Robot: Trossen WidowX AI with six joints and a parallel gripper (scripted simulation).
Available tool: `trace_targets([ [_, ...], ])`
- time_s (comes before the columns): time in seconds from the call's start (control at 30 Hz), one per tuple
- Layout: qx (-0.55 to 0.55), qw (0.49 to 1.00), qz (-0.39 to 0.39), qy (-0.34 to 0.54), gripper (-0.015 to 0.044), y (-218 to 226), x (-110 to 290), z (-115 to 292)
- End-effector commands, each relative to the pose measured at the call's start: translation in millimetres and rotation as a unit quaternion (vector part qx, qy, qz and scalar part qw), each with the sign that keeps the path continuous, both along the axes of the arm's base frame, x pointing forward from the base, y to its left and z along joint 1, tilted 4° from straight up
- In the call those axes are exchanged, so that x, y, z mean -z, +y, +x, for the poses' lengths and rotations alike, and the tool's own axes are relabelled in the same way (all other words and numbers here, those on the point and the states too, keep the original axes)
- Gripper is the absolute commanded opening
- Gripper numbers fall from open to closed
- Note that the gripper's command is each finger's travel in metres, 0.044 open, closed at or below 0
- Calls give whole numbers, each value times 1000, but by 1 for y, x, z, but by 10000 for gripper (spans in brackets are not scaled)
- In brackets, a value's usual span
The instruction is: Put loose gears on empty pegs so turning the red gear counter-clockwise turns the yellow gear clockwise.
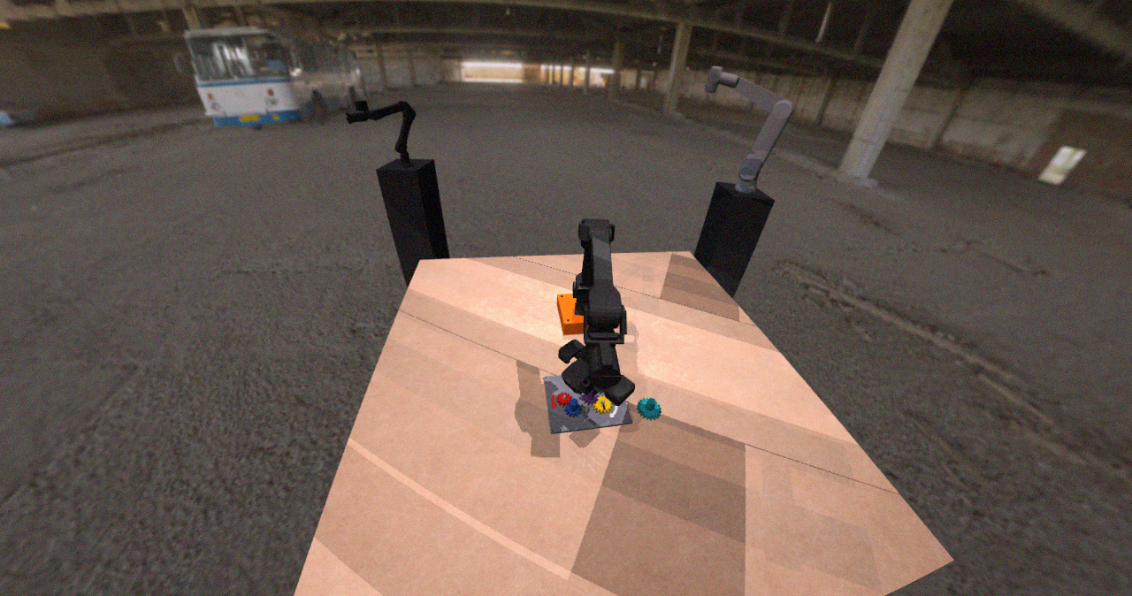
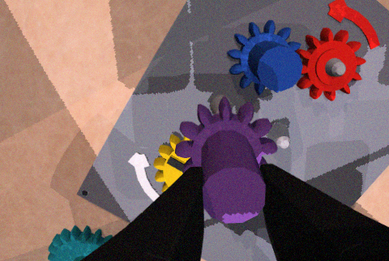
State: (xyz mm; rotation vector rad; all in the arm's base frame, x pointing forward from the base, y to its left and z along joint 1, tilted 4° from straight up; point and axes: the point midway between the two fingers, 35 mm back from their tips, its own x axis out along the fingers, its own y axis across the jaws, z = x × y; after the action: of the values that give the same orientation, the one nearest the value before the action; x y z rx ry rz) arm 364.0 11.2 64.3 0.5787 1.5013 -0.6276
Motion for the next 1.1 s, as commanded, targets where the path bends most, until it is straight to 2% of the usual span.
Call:
trace_targets([
  [0.0,70,998,-4,0,0,-1,0,0],
  [0.4,116,993,-5,-1,0,-1,1,0],
  [0.83,52,999,-3,0,0,-1,16,-1],
  [1.07,68,998,-4,0,0,-2,25,-1],
])
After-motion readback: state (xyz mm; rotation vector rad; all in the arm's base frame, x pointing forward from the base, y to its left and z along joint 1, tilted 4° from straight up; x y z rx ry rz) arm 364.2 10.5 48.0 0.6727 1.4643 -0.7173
